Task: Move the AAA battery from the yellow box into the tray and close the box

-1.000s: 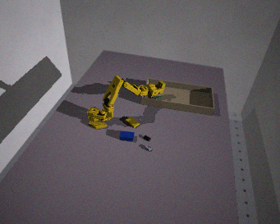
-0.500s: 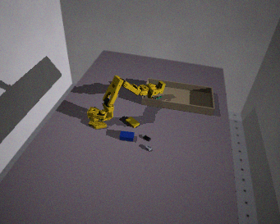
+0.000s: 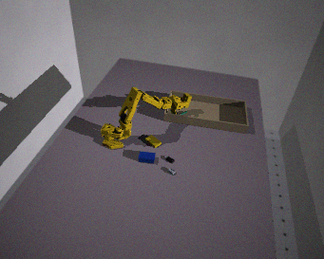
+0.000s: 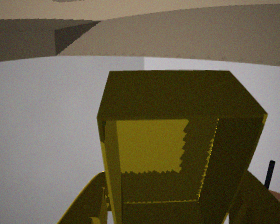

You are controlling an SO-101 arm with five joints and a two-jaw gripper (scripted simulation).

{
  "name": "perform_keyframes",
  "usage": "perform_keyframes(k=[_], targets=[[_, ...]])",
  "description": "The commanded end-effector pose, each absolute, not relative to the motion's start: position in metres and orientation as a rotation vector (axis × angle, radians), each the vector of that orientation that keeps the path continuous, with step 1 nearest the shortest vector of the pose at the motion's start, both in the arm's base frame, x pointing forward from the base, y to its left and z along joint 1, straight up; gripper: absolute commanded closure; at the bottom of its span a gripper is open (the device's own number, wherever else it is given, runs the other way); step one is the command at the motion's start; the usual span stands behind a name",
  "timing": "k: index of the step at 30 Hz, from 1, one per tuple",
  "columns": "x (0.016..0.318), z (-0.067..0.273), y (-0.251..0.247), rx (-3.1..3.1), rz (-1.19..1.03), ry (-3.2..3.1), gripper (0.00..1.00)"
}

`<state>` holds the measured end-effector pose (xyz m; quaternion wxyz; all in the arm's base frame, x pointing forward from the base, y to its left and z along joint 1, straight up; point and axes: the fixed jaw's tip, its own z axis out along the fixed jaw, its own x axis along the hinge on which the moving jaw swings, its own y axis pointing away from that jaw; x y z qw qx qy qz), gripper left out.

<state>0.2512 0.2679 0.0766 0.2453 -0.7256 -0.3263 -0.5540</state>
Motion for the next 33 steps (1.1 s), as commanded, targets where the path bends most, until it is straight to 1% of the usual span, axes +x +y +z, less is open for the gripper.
perform_keyframes(k=[1,33], targets=[[0.257,0.11,0.272,-1.893,-1.598,-0.858,0.8],[0.26,0.147,0.272,-1.895,-1.611,-0.869,0.8]])
